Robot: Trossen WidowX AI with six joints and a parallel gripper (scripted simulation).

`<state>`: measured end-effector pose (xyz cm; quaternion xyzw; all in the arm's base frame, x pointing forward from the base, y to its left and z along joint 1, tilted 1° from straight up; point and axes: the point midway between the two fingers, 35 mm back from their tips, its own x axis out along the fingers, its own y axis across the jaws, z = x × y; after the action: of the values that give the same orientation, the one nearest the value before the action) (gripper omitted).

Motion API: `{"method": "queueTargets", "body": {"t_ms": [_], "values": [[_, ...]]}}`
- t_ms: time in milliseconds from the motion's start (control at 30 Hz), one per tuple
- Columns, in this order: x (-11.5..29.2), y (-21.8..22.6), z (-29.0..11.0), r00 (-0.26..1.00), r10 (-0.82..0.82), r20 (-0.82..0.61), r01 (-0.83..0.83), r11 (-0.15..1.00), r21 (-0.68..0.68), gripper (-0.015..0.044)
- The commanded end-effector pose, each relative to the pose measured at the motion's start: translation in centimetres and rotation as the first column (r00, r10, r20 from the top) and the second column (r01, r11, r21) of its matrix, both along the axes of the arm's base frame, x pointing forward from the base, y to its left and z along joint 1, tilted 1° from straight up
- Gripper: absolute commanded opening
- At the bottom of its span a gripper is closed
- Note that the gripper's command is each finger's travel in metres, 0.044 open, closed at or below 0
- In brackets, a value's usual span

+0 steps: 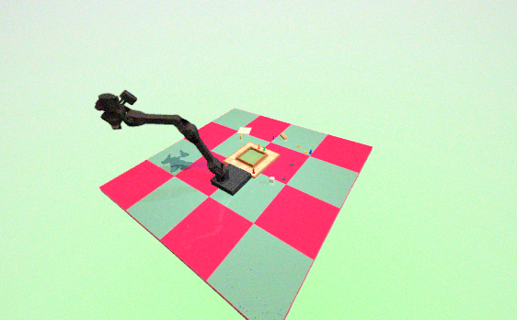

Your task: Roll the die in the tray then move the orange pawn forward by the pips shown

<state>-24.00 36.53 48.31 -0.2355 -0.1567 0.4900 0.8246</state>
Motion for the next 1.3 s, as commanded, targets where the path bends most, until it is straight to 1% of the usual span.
{"method": "queueTargets", "body": {"t_ms": [0, 133, 300, 367, 400, 600, 633, 700, 800, 1000, 1267], "values": [[0.1, 0.1, 0.0, 1.0, -0.001, 0.002, 0.001, 1.0, -0.001, 0.0374], [2.3, 1.6, -0.3, 0.999, -0.021, 0.047, 0.022, 0.999, -0.025, 0.0275], [6.6, 4.2, -1.0, 0.991, -0.057, 0.125, 0.068, 0.995, -0.079, 0.0275], [8.1, 4.8, -1.1, 0.993, -0.074, 0.095, 0.08, 0.995, -0.063, 0.0275], [9.4, 5.4, -1.2, 0.992, -0.091, 0.084, 0.096, 0.994, -0.058, 0.0275], [18.5, 8.9, -4.0, 0.958, -0.209, 0.198, 0.243, 0.955, -0.17, 0.0275], [20.0, 9.3, -4.5, 0.95, -0.225, 0.214, 0.267, 0.945, -0.189, 0.0275], [22.7, 9.4, -4.0, 0.951, -0.254, 0.174, 0.282, 0.946, -0.159, 0.0275], [27.7, 9.7, -5.5, 0.928, -0.306, 0.215, 0.35, 0.912, -0.216, 0.0275], [37.1, 8.7, -8.6, 0.875, -0.386, 0.29, 0.472, 0.813, -0.341, 0.0275], [48.5, 2.9, -12.2, 0.797, -0.489, 0.355, 0.604, 0.627, -0.492, 0.0275]]}}
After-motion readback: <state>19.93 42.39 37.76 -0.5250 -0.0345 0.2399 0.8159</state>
